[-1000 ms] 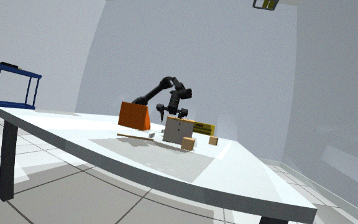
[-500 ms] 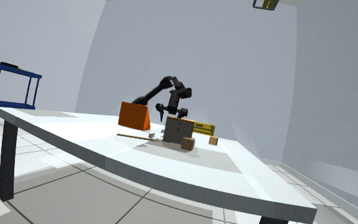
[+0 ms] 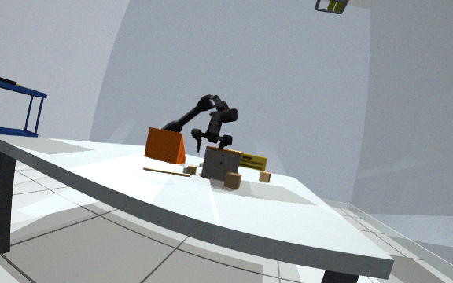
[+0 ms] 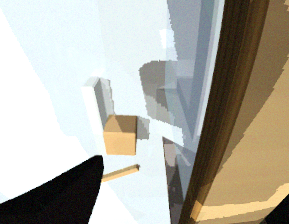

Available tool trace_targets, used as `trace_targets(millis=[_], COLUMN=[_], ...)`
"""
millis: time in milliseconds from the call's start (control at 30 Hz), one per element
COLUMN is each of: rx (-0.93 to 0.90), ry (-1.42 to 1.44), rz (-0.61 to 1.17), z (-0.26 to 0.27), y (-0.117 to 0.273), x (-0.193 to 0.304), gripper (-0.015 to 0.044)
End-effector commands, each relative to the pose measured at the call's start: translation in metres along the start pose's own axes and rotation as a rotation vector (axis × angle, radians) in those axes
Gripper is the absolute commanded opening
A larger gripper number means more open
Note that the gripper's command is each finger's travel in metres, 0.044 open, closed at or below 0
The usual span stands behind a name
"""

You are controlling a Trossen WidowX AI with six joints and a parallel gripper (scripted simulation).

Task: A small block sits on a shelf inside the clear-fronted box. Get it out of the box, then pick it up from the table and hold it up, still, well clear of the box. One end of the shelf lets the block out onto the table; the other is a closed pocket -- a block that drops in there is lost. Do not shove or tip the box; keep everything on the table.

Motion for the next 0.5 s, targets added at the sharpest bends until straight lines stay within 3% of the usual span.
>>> trace_targets(millis=[0,67,267,400,467], rx=[0.006,0.005,0.017,0.029,0.035], ry=[0.0,-0.001,-0.009,-0.278,-0.494], rz=[0.009,0.006,0.009,-0.016,-0.039], z=[-0.001,0.001,0.0,0.004,0.007], y=[0.028,0.052,0.051,0.05,0.05], x=[0.011,0.016,0.017,0.022,0.025], gripper=[0.04,0.04,0.04,0.0295,0.0285])
Point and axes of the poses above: the point midway between the two fingers, 35 mm back from their tips, its own y axis back along the fingers, its own z axis across the jaws, x = y × z, the point moved 7 cm from there along y, back along the fingers
